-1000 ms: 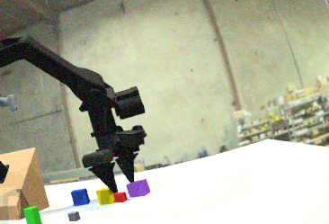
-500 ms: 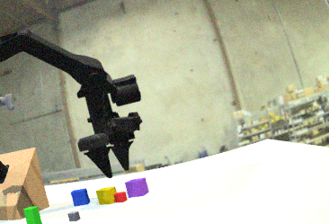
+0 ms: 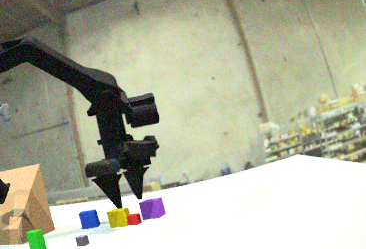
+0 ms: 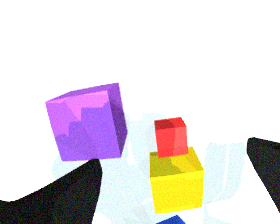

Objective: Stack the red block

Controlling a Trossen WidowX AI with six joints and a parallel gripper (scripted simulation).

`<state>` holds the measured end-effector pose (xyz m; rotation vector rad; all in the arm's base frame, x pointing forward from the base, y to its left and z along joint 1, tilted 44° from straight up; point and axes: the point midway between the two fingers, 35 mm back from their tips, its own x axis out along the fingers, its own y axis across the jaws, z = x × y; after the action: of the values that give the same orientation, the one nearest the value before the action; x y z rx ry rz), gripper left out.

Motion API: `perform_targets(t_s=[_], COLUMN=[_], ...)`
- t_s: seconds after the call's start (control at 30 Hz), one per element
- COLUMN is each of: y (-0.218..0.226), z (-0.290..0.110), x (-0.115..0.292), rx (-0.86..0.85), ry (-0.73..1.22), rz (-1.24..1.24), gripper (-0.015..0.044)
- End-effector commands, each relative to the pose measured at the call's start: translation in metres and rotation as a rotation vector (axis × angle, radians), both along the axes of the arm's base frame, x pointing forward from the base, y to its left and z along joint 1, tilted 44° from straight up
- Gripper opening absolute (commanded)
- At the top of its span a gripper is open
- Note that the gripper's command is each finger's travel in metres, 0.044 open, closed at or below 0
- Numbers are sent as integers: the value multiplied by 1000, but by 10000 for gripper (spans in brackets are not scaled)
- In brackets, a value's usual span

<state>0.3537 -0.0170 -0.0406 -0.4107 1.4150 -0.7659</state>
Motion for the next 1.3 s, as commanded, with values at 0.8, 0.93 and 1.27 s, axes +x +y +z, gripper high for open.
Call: perform_targets(t_s=[0.8, 0.93, 1.27], y=[-28, -28, -28], z=[-30, -30, -30], x=[-4, -4, -4], rx=[-9, -9, -9], ry=[12, 12, 12], rz=[5, 5, 5], gripper=[440, 440, 440])
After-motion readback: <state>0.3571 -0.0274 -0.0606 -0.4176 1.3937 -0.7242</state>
